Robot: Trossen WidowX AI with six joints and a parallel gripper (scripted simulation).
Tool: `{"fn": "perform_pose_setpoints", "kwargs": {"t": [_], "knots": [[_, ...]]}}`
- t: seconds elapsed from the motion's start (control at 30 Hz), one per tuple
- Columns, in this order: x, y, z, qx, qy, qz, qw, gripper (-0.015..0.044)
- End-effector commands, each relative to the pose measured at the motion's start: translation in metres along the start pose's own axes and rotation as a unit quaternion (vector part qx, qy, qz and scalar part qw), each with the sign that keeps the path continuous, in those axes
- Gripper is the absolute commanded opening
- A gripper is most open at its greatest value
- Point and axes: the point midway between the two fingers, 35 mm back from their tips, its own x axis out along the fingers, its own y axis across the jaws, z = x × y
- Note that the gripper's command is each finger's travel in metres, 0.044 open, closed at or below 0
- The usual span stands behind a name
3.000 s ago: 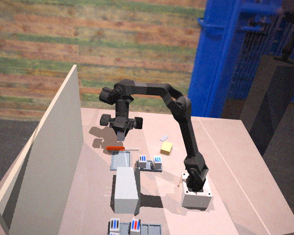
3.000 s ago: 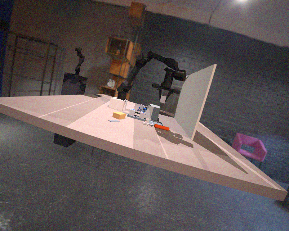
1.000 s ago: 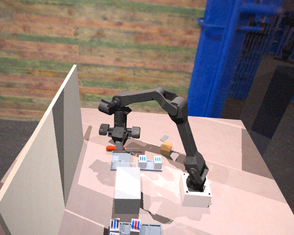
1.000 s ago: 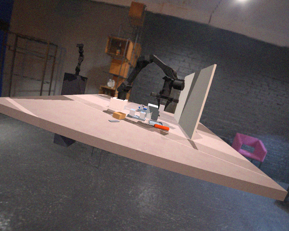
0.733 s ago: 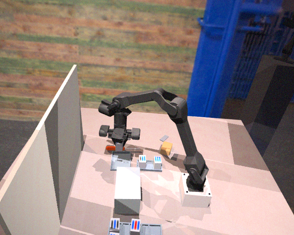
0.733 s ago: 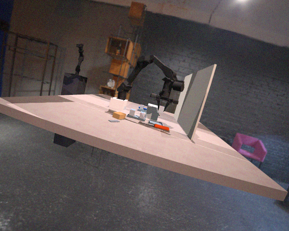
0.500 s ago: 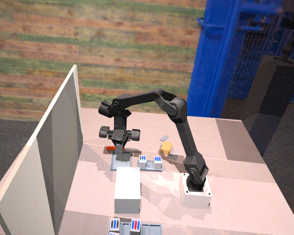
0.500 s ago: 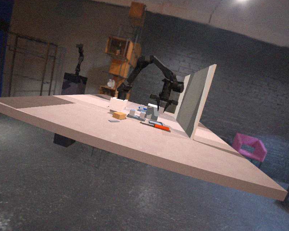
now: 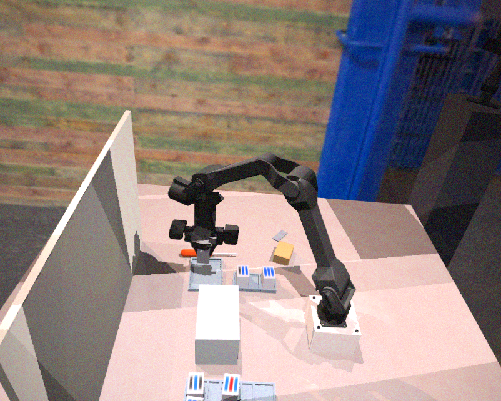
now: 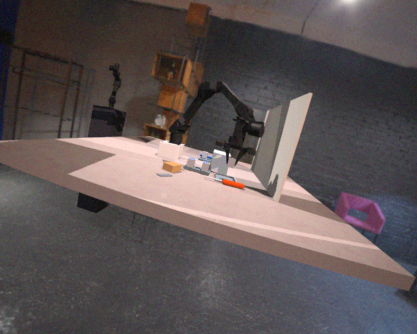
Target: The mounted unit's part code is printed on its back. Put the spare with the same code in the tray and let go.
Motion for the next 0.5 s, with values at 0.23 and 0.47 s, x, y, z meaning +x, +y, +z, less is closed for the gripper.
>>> {"fn": "perform_pose_setpoints", "kwargs": {"t": [0.23,0.47], "knots": [[0.013,0.002,0.0,-0.002,0.002,0.002,1.0,0.0],[0.02,0.003,0.0,-0.002,0.002,0.002,1.0,0.0]]}}
